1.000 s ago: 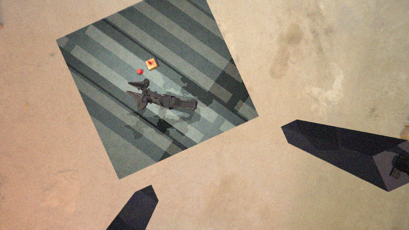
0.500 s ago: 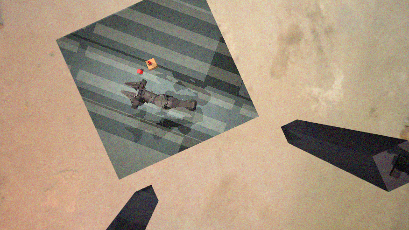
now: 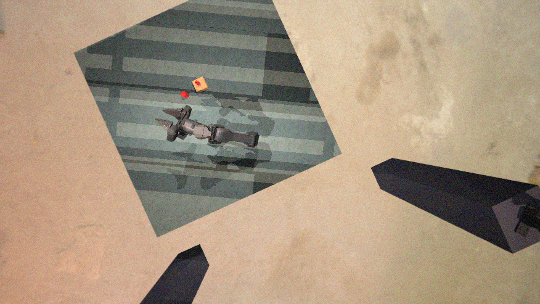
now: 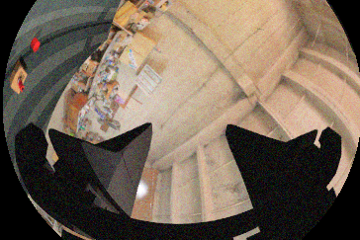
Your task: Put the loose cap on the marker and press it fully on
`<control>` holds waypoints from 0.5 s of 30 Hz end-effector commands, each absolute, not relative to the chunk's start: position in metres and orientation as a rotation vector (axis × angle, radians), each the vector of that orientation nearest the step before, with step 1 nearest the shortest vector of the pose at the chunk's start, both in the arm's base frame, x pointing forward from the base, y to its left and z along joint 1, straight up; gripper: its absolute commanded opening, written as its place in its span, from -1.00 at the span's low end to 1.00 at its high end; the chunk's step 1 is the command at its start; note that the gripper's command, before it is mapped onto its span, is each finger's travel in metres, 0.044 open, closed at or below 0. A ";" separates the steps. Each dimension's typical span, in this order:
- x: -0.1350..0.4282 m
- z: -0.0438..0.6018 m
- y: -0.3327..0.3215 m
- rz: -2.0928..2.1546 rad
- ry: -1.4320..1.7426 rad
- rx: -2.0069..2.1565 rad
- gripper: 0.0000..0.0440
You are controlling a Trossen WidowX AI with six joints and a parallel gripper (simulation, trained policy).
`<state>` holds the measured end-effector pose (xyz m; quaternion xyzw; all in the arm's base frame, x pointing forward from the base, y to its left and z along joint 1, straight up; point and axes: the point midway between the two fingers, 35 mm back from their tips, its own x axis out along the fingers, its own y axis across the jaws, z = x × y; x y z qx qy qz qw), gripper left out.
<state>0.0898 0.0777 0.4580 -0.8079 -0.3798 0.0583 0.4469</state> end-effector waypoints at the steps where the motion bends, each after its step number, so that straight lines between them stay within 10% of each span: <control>1: 0.092 0.451 0.083 0.192 -0.932 -2.014 0.44; 15: 0.106 0.421 0.102 0.387 -0.862 -2.081 0.45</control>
